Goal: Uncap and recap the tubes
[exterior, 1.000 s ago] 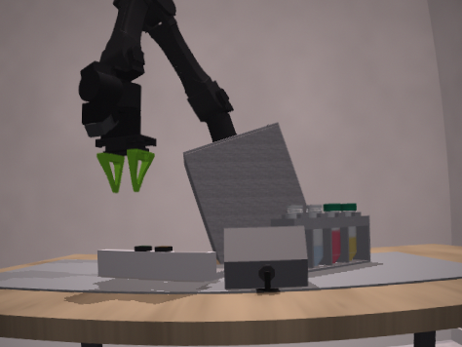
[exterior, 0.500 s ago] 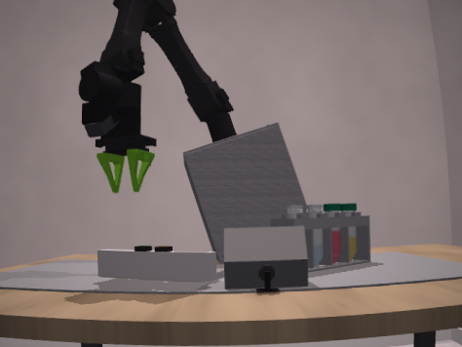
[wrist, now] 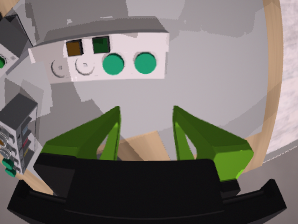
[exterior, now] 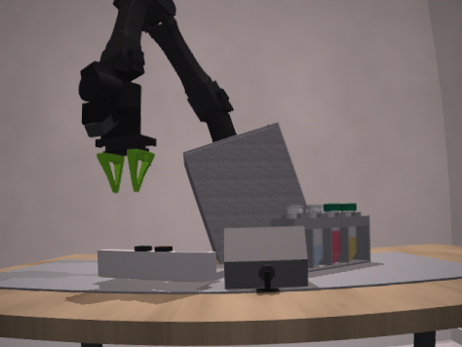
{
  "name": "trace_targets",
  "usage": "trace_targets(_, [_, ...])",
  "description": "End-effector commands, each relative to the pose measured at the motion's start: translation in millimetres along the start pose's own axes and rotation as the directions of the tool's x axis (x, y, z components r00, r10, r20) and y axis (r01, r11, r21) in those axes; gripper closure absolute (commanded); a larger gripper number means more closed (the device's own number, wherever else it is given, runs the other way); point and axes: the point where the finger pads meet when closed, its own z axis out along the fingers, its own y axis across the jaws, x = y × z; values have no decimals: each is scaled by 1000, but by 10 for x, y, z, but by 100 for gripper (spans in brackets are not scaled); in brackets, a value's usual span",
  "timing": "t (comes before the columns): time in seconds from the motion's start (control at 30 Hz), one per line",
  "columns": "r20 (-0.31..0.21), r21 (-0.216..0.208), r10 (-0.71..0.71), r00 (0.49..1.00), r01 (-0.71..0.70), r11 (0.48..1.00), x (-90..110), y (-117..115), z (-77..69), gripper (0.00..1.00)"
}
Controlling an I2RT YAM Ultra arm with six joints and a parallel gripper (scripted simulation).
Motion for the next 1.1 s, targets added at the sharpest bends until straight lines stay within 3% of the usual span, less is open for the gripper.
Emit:
trace_targets(0.0, [18, 2, -2, 1000, 1, 1000, -53, 5, -52, 53])
trace_targets(0.3, [18, 2, -2, 1000, 1, 1000, -53, 5, -52, 53])
trace_targets(0.33, [18, 3, -85, 996, 85, 996, -62, 87, -38, 100])
trace_targets(0.47, [16, 8, -394, 919, 394, 919, -99, 416, 23, 100])
trace_targets(0.57, [16, 10, -514, 858, 514, 858, -117, 581, 53, 100])
trace_targets(0.67, [16, 9, -514, 858, 514, 858, -144, 826, 98, 100])
trace_targets(0.73, [16, 9, -514, 858, 514, 858, -144, 826, 98, 100])
trace_targets(1.07, [17, 8, -514, 858, 514, 858, -237, 1648, 246, 100])
